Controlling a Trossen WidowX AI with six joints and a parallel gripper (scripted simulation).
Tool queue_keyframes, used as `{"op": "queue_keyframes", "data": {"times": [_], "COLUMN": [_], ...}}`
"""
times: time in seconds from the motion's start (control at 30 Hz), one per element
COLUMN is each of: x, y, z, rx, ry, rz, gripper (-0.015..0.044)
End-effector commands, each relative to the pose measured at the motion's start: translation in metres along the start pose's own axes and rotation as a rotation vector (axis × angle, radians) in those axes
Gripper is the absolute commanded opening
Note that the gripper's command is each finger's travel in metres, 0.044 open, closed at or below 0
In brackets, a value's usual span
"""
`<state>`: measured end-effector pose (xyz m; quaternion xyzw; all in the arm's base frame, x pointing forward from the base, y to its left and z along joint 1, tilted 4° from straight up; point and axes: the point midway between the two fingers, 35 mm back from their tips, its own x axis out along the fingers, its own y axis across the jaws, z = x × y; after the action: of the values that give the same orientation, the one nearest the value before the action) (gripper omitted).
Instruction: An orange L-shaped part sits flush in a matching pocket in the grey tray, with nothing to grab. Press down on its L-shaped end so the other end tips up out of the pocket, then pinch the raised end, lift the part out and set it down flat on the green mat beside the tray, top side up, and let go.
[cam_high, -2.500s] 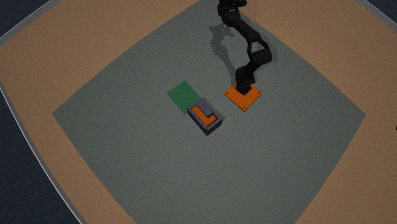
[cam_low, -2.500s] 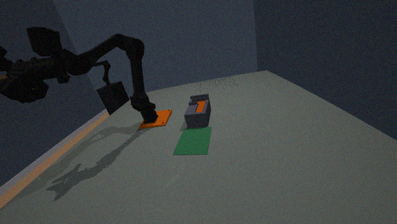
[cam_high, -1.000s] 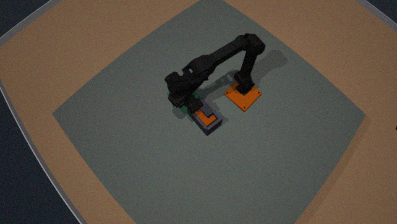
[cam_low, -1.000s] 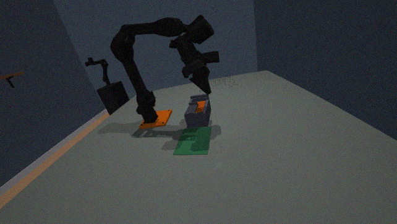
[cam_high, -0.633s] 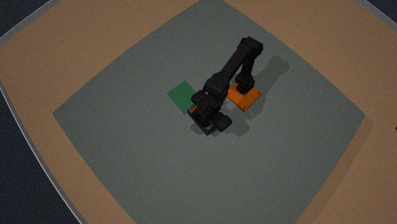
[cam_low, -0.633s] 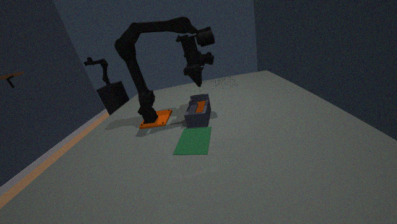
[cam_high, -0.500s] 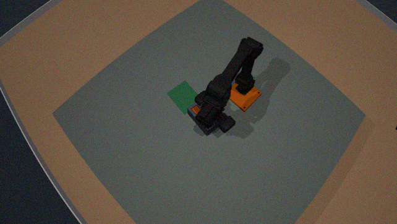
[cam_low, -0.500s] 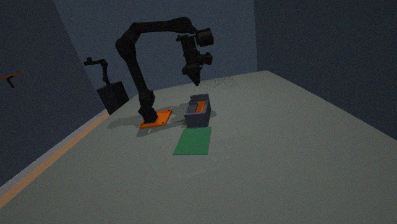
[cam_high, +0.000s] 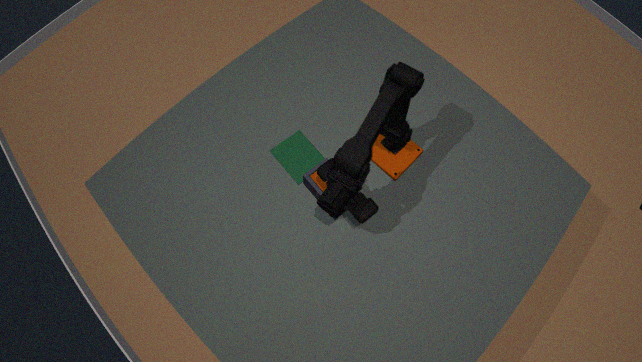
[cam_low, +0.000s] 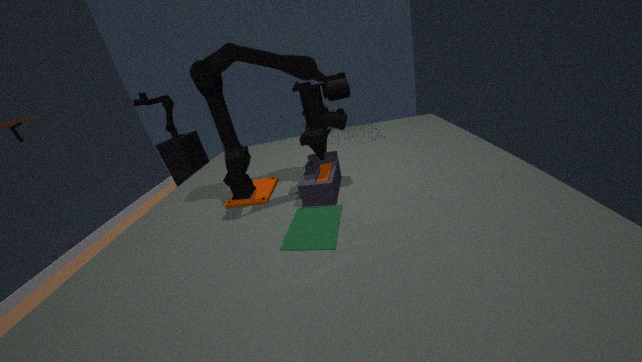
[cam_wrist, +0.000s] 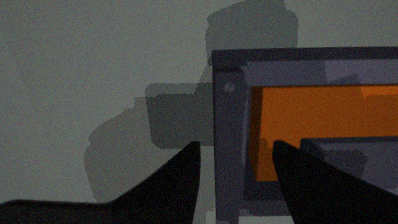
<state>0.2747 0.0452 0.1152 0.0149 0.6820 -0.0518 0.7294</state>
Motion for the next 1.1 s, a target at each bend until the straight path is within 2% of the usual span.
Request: {"op": "queue_keyframes", "data": {"times": [0.0, 1.07], "x": [0.009, 0.045], "y": [0.001, 0.001], "z": [-0.001, -0.001], "rx": [-0.001, -0.001], "ry": [-0.004, -0.004], "rz": [0.006, 0.006], "gripper": [0.0180, 0.0180]}}
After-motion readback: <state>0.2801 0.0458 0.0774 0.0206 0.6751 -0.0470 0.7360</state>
